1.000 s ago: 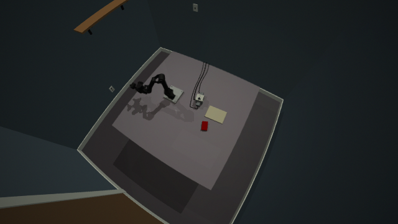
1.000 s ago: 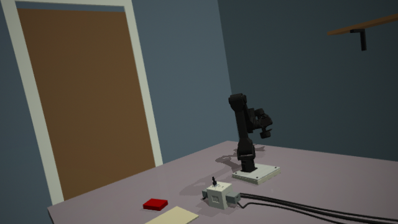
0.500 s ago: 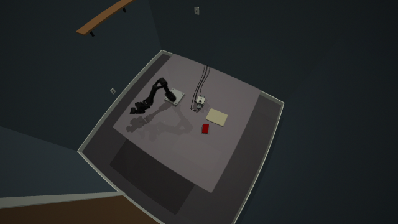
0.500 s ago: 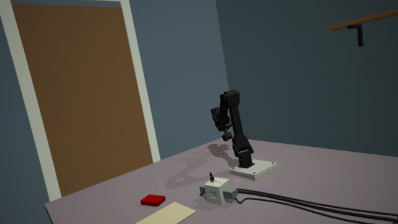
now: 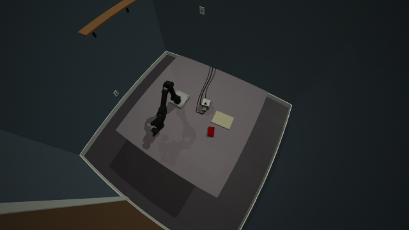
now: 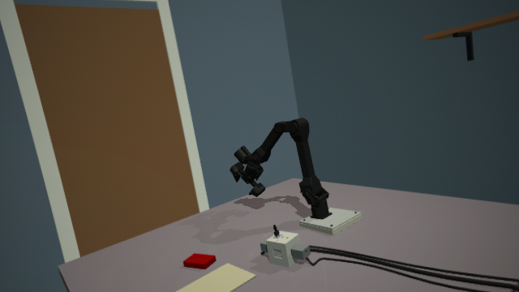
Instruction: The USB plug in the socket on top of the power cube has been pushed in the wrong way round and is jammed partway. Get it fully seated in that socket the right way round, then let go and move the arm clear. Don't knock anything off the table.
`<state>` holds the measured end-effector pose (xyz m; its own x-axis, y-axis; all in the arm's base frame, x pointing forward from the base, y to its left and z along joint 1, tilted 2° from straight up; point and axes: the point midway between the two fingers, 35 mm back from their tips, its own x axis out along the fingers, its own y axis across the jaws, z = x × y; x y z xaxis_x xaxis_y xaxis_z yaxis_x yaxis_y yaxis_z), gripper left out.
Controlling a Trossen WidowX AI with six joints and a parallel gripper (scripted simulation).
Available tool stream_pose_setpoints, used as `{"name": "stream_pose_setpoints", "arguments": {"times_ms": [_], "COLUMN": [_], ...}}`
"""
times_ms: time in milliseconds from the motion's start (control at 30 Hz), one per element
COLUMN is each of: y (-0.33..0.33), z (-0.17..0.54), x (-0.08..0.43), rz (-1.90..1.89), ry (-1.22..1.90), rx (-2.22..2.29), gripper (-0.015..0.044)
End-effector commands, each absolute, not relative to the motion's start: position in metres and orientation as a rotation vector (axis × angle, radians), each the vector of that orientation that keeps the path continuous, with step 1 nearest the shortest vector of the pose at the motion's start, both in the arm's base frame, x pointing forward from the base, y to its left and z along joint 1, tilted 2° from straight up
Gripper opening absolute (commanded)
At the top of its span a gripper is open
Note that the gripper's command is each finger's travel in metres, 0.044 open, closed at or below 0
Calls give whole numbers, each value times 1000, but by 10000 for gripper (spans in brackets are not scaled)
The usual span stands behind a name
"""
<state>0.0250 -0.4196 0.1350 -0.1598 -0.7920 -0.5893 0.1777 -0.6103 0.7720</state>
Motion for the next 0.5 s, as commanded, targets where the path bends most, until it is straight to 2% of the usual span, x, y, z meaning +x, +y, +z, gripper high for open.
{"name": "stream_pose_setpoints", "arguments": {"times_ms": [0,233,467], "y": [-404,-346,-251], "z": [131,128,127], "x": [95,213,299], "rz": [-1776,-1604,-1428], "ry": [-536,-128,271], "rx": [1487,1528,1506], "gripper": [440,440,440]}}
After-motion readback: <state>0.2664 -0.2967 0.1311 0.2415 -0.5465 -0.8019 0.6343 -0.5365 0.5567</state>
